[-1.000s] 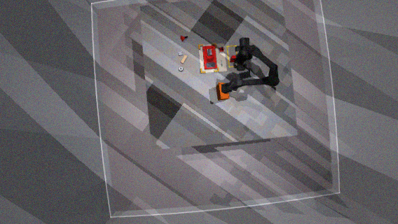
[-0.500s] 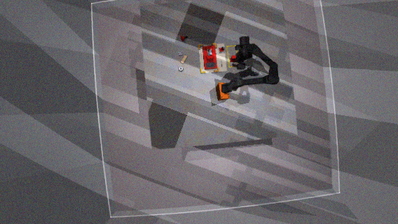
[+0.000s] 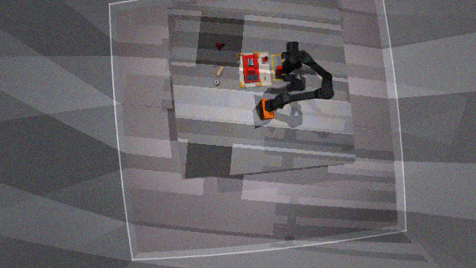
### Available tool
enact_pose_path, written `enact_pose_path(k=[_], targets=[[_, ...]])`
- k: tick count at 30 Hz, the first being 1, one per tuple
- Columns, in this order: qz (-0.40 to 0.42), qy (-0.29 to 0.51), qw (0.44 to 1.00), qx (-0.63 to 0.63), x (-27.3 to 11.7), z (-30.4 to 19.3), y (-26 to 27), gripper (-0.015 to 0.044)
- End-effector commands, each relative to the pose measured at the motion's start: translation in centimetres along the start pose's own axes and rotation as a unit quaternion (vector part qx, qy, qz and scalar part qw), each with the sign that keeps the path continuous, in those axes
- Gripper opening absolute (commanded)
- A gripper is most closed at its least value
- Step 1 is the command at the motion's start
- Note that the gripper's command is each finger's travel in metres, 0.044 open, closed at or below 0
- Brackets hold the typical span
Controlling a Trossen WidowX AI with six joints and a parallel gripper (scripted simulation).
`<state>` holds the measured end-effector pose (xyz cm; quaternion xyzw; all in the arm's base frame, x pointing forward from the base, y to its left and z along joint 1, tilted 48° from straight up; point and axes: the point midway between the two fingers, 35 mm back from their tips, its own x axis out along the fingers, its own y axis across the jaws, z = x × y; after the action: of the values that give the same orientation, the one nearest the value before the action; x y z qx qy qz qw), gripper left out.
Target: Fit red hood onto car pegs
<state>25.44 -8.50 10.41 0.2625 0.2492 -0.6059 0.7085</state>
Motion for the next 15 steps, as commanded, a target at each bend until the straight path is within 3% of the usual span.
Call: enact_pose_path(k=[1,15], targets=[[-0.001,-0.002,1.0,-0.001,-0.01,0.06,0.33,0.0],[0.0,-0.002,1.0,-0.001,-0.03,0.09,1.23,0.0]])
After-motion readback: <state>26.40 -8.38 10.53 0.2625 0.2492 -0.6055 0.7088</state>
